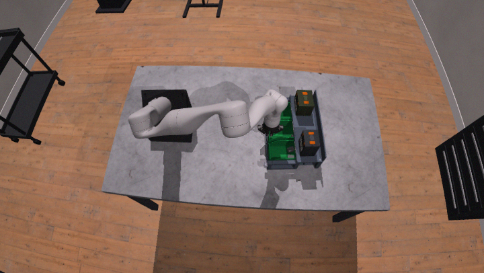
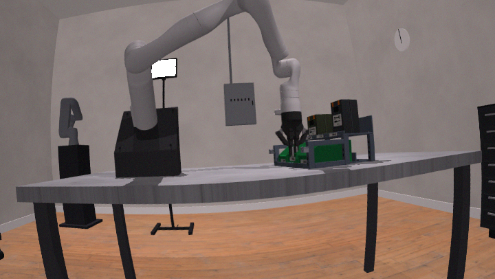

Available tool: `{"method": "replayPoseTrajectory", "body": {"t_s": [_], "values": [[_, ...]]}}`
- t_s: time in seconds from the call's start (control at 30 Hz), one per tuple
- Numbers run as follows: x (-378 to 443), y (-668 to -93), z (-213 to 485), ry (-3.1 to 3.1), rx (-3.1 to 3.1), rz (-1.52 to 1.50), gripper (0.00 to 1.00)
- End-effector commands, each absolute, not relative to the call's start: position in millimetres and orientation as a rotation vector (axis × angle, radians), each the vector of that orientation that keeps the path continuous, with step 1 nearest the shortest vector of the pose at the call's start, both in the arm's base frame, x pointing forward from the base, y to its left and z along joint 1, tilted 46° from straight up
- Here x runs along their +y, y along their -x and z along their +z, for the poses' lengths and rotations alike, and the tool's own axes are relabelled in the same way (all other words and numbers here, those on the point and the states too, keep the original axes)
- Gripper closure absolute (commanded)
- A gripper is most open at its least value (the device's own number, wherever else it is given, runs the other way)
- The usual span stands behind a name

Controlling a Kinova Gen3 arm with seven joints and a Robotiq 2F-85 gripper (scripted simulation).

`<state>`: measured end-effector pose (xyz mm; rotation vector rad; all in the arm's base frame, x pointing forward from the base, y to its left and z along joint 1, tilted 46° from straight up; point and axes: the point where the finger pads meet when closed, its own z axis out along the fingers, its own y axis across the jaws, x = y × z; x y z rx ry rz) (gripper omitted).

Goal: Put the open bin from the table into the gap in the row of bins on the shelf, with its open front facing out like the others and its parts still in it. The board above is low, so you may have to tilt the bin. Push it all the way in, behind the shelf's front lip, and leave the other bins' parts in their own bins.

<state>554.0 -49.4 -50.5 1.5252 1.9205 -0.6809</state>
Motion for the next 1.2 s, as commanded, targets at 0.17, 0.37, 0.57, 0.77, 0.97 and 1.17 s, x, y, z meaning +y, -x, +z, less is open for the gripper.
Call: {"method": "replayPoseTrajectory", "body": {"t_s": [0.17,0.37,0.57,0.77,0.97,1.17], "values": [[-47.1,-555.4,-49.9,-1.523,1.922,-0.674,0.9],[-50.5,-555.7,-53.0,-1.524,1.922,-0.675,0.9],[-52.1,-556.3,-54.8,-1.523,1.922,-0.675,0.9],[-52.1,-556.3,-54.8,-1.523,1.922,-0.675,0.9],[-52.4,-556.0,-54.9,-1.524,1.922,-0.676,0.0],[-52.4,-556.0,-54.9,-1.524,1.922,-0.676,0.0]]}}
